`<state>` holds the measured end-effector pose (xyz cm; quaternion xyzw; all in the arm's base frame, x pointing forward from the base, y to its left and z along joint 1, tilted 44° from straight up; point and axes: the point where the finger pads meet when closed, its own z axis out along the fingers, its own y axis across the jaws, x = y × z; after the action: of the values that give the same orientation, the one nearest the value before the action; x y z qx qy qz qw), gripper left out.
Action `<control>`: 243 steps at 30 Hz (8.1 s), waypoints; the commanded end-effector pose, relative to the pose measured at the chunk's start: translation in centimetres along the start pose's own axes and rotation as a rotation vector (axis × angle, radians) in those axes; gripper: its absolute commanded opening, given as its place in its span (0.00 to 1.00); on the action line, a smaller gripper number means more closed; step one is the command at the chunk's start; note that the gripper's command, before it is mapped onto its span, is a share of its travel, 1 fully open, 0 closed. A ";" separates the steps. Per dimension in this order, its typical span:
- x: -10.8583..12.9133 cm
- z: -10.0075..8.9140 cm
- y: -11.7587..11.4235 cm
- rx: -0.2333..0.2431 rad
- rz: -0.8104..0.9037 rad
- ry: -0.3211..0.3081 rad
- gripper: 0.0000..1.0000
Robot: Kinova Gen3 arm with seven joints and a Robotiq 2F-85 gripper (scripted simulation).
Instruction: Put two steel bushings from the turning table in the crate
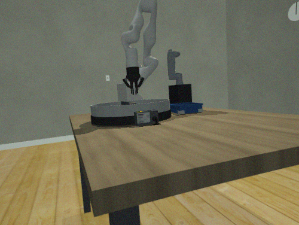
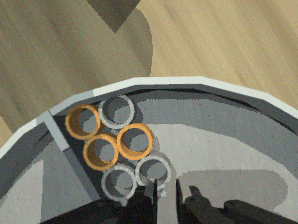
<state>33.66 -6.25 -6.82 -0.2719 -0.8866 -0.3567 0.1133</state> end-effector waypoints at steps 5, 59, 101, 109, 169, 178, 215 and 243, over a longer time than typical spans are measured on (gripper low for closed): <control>-0.1 -0.1 0.0 0.000 0.000 -0.002 0.14; -0.1 2.6 0.0 0.000 0.000 -0.002 0.14; -0.1 4.9 0.0 0.001 0.000 -0.002 0.14; -0.1 5.3 0.0 0.000 0.000 -0.002 0.14; 0.0 6.1 0.1 -0.001 -0.001 -0.001 0.00; 0.0 6.1 0.1 -0.001 -0.001 -0.001 0.00; 0.0 6.1 0.4 0.000 0.000 -0.001 0.00; 0.0 5.2 0.4 0.000 0.000 -0.001 0.00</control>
<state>33.80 -2.22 -10.47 -0.2716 -0.8865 -0.3569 0.1138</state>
